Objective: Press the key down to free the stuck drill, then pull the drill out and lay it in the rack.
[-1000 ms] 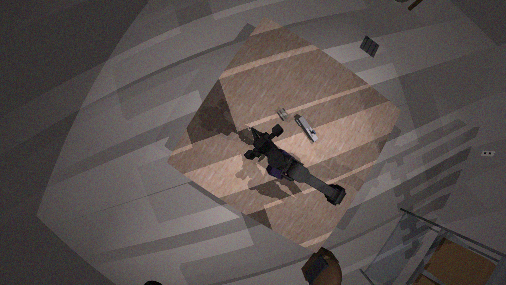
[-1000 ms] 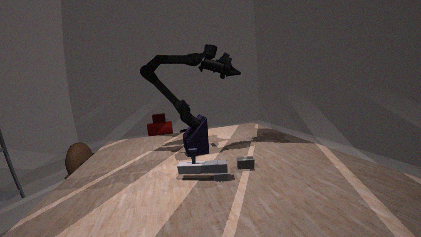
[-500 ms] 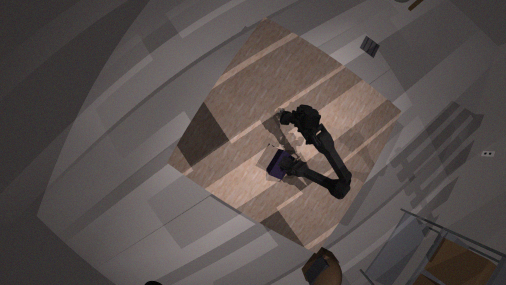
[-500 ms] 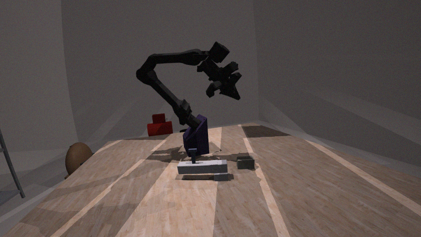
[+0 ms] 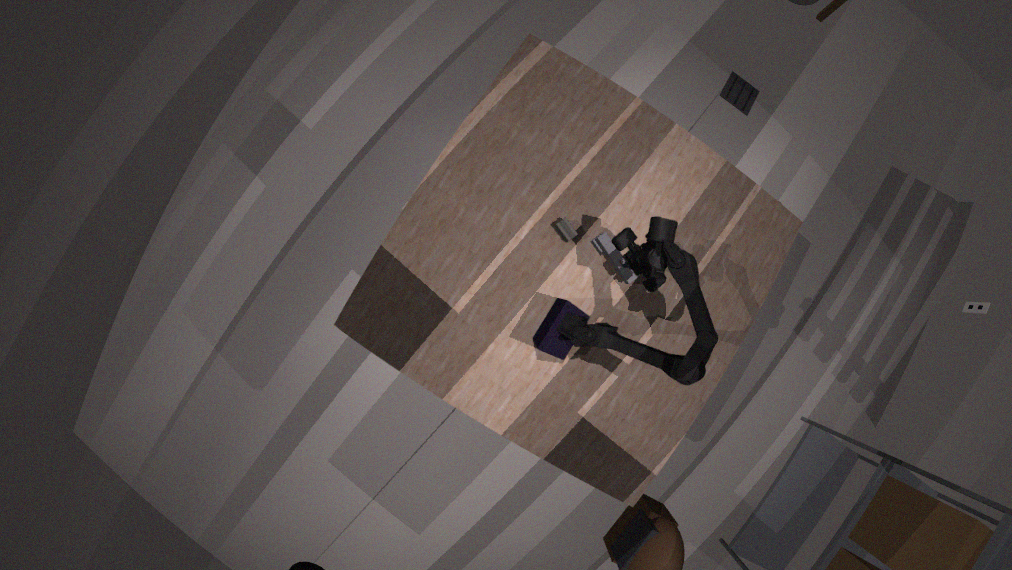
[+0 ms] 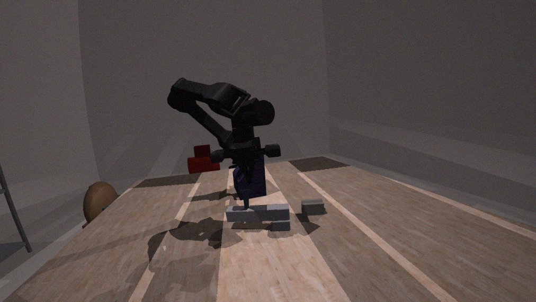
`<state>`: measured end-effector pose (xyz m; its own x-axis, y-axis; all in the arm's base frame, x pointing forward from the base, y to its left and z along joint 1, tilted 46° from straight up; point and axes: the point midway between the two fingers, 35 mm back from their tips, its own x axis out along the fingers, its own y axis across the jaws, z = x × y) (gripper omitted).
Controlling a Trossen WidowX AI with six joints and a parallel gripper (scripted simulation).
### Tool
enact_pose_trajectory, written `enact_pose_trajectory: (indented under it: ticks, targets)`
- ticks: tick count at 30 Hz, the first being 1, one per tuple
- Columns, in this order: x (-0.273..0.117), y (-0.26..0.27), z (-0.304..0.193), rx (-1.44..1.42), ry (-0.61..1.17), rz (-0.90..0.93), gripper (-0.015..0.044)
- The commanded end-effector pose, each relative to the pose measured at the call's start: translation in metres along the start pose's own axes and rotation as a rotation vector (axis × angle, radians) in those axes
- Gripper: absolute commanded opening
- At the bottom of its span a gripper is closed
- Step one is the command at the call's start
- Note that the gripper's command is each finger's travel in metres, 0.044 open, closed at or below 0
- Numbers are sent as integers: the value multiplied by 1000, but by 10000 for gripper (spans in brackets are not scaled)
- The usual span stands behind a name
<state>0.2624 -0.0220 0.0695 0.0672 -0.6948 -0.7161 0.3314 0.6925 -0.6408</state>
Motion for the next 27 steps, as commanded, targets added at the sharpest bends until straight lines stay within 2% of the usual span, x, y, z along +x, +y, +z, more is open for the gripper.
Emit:
enact_pose_trajectory:
  ticks: [1, 27]
  targets:
    - [8, -13, 1, 49, 30, -48, 0]
    - [23, -16, 0, 49, 29, -48, 0]
